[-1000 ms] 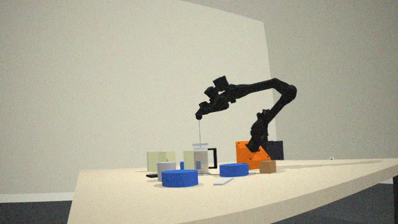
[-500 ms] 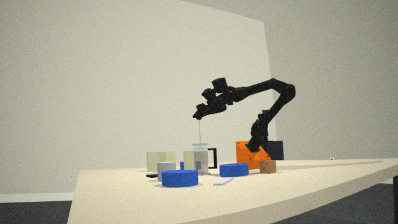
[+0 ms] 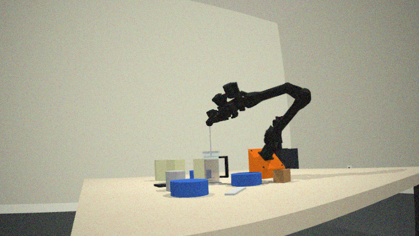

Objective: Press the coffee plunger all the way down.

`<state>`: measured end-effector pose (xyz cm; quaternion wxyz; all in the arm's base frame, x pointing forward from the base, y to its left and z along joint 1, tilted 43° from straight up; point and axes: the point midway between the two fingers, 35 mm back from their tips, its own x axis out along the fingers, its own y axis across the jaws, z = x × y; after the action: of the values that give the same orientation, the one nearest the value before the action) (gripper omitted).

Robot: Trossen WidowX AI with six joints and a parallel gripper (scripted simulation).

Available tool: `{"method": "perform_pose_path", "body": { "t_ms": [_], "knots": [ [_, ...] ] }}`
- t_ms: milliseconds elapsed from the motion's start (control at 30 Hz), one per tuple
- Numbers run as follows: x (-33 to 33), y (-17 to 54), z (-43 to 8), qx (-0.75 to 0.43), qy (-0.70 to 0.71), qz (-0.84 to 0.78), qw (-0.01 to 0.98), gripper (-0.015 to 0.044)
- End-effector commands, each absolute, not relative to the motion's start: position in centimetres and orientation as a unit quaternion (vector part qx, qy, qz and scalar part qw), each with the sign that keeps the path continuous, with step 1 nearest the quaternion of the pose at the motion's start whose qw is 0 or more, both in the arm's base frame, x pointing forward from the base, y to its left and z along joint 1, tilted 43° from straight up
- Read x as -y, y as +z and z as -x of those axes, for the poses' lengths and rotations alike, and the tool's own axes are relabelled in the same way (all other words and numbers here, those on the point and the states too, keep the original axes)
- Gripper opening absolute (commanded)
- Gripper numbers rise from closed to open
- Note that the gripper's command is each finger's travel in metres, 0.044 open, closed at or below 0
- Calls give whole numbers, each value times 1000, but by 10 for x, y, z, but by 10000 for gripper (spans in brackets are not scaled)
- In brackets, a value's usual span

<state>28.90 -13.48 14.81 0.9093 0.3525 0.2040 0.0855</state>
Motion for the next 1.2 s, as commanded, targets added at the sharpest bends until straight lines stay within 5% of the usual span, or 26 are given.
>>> {"method": "perform_pose_path", "body": {
  "t_ms": [0, 1167],
  "knots": [
    [135, 148, -289, -204, 85, -353, 909, 122],
    [107, 108, -302, -209, 84, -351, 909, 122]
  ]
}}
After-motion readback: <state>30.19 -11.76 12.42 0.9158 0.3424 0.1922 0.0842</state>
